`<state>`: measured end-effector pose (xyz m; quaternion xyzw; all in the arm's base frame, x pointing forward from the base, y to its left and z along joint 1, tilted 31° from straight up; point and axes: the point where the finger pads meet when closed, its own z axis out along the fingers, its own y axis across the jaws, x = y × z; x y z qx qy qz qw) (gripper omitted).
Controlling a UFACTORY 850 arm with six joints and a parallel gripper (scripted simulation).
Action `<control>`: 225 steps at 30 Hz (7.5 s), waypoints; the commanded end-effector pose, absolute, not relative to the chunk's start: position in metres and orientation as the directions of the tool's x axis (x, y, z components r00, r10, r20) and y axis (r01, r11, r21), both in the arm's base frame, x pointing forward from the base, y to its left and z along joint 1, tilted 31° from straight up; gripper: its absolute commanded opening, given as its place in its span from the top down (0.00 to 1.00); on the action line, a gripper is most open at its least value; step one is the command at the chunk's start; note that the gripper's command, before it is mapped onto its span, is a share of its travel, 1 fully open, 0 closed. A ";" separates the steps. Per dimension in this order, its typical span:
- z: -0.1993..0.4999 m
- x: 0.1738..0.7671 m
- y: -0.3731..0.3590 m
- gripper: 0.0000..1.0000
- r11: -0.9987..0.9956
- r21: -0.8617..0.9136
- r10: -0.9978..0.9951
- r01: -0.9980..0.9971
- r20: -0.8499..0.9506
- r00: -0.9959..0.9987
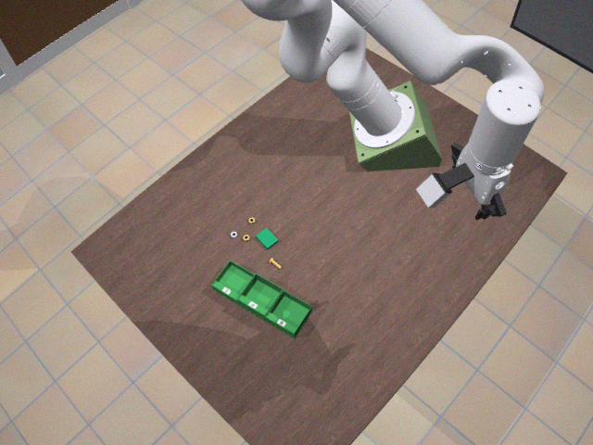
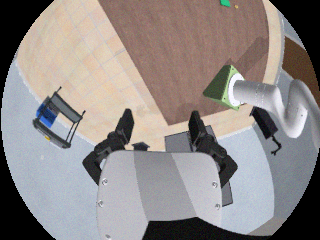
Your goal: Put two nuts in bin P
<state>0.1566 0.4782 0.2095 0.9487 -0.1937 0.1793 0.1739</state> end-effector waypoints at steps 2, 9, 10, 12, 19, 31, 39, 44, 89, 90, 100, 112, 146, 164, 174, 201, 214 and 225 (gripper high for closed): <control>0.210 0.157 0.479 0.00 -0.865 0.259 -0.306 -0.430 0.407 0.861; 0.210 0.157 0.479 0.00 -0.865 0.259 -0.306 -0.430 0.407 0.861; 0.210 0.157 0.479 0.00 -0.865 0.259 -0.306 -0.430 0.407 0.861; 0.210 0.157 0.479 0.00 -0.865 0.259 -0.306 -0.430 0.407 0.861; 0.196 0.163 0.473 0.93 -0.865 0.259 -0.306 -0.430 0.407 0.861; 0.111 0.201 0.438 0.93 -0.865 0.259 -0.305 -0.430 0.407 0.861; 0.068 0.221 0.420 0.93 -0.865 0.259 -0.305 -0.430 0.407 0.861; 0.069 0.225 0.413 0.93 -0.882 0.271 -0.259 -0.386 0.406 0.876; 0.198 0.371 0.278 0.93 -0.935 0.263 -0.134 -0.238 0.359 0.924; 0.198 0.371 0.278 0.93 -0.935 0.263 -0.134 -0.238 0.359 0.924; 0.227 0.395 0.225 0.93 -0.944 0.278 -0.069 -0.179 0.365 0.928; 0.250 0.408 0.180 0.93 -0.945 0.291 -0.034 -0.151 0.371 0.928; 0.287 0.431 0.076 0.93 -0.921 0.388 0.165 0.019 0.348 0.923; 0.240 0.555 0.061 0.93 -0.911 0.406 0.213 0.067 0.327 0.921; 0.230 0.583 0.057 0.93 -0.911 0.406 0.213 0.067 0.327 0.921; 0.180 0.605 0.037 0.93 -0.911 0.406 0.214 0.067 0.327 0.921; 0.179 0.606 0.037 0.93 -0.911 0.406 0.214 0.067 0.327 0.921; 0.179 0.606 0.037 0.93 -0.911 0.406 0.214 0.067 0.327 0.921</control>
